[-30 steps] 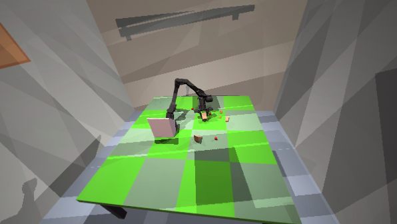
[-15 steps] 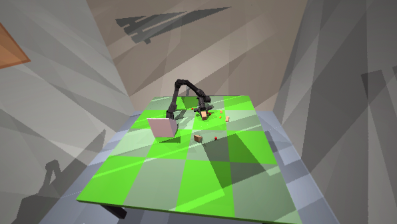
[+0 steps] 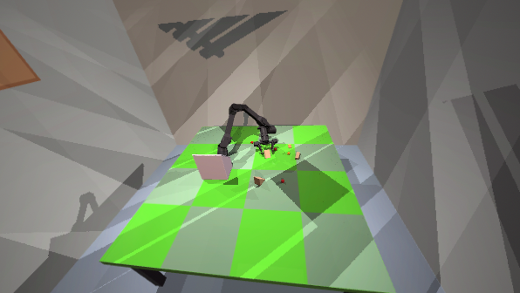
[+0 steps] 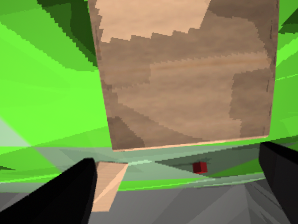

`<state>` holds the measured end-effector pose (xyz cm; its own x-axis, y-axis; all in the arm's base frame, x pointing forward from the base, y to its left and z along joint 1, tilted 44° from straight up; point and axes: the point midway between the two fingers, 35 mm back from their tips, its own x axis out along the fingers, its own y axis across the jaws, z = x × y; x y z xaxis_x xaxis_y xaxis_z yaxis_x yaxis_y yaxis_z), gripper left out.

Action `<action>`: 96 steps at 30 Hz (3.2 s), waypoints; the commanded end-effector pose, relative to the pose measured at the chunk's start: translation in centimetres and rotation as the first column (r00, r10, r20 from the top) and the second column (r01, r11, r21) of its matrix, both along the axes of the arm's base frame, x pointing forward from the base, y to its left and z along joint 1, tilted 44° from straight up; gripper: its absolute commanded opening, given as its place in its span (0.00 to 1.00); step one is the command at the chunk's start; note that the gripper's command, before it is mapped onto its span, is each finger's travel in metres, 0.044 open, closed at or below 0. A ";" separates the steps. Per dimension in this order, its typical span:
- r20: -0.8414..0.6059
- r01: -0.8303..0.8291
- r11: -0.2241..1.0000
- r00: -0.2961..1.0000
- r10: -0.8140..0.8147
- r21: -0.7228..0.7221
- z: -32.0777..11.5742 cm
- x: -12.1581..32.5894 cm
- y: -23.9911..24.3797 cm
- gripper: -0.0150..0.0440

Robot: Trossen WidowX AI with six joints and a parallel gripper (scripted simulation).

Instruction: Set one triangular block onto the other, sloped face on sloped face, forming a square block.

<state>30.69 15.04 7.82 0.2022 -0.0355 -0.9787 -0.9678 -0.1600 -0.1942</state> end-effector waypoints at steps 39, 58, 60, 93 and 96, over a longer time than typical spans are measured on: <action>-0.010 0.010 0.999 1.000 -0.010 0.040 6.6 -1.5 4.9 1.00; -0.012 0.010 0.999 1.000 -0.010 0.038 0.4 -0.6 4.7 1.00; -0.010 0.015 0.999 1.000 -0.014 0.037 0.5 -0.6 4.7 0.96; -0.009 0.015 0.999 1.000 -0.015 0.034 5.2 -0.4 0.2 0.25; -0.009 0.015 0.999 1.000 -0.015 0.033 6.2 -0.6 -0.8 0.25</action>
